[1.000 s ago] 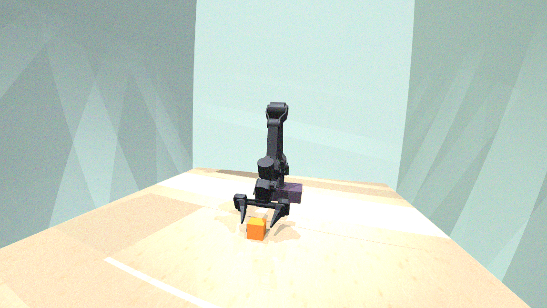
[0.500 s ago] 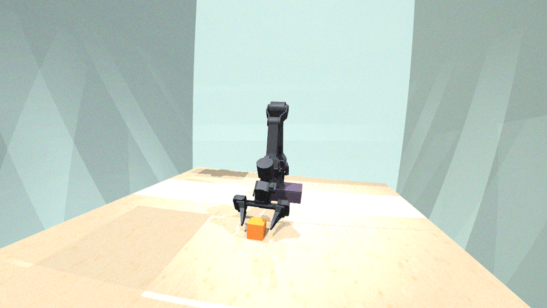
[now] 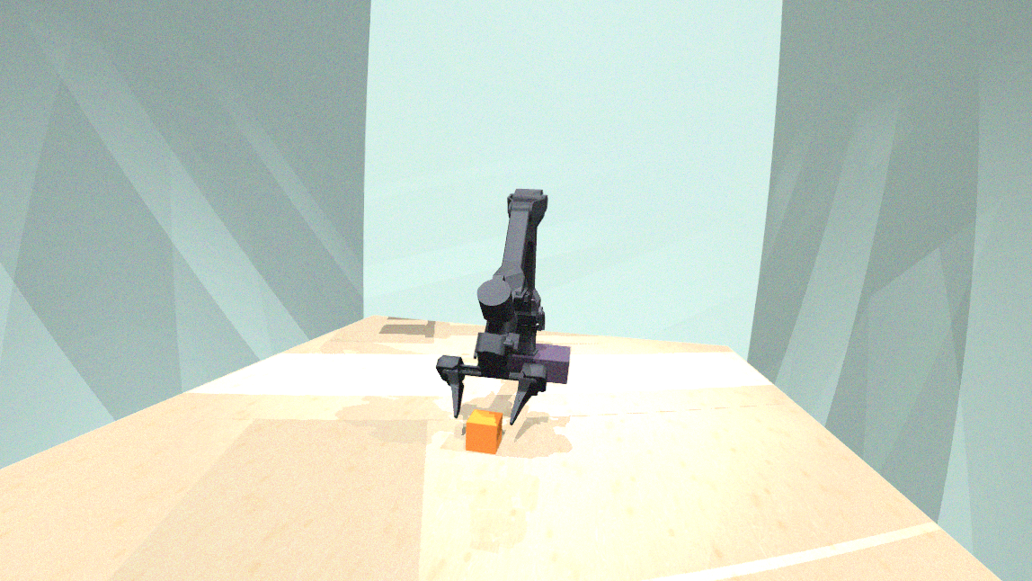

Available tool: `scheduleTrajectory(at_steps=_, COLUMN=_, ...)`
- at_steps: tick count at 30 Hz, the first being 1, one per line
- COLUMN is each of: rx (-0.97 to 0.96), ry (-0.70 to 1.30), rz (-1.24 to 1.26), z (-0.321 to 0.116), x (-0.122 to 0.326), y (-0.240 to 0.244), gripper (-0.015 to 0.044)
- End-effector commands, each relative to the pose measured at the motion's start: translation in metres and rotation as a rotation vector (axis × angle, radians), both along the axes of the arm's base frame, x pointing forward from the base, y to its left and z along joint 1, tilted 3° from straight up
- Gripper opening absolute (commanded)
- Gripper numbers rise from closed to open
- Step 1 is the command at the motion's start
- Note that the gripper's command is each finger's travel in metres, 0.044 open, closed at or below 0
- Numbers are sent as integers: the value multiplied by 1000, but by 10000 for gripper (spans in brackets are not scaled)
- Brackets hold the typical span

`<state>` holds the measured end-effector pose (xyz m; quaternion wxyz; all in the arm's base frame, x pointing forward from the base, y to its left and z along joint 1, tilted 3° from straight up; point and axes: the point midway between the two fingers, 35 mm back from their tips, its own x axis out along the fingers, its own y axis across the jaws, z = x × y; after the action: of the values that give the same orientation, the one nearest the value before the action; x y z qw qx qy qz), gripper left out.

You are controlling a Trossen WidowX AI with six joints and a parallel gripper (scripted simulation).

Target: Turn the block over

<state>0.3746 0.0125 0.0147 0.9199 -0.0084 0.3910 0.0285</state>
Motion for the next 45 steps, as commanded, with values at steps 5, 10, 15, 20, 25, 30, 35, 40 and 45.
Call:
scheduleTrajectory(at_steps=5, rx=-19, ry=234, rz=1, z=53, x=-27, y=-1, gripper=440)
scheduleTrajectory(at_steps=10, rx=-19, ry=234, rz=1, z=53, x=-27, y=-1, gripper=440)
scheduleTrajectory(at_steps=15, rx=-19, ry=234, rz=1, z=53, x=-27, y=-1, gripper=440)
scheduleTrajectory(at_steps=20, rx=-23, ry=311, rz=1, z=56, x=-19, y=-1, gripper=440)
scheduleTrajectory(at_steps=25, rx=-32, ry=470, rz=1, z=63, x=-4, y=-1, gripper=440)
scheduleTrajectory(at_steps=30, rx=-42, ry=629, rz=2, z=70, x=5, y=-1, gripper=440)
scheduleTrajectory(at_steps=35, rx=-50, ry=766, rz=3, z=77, x=9, y=-1, gripper=440)
scheduleTrajectory(at_steps=40, rx=-51, ry=771, rz=3, z=77, x=9, y=-1, gripper=440)
scheduleTrajectory(at_steps=45, rx=-51, ry=771, rz=3, z=75, x=9, y=-1, gripper=440)
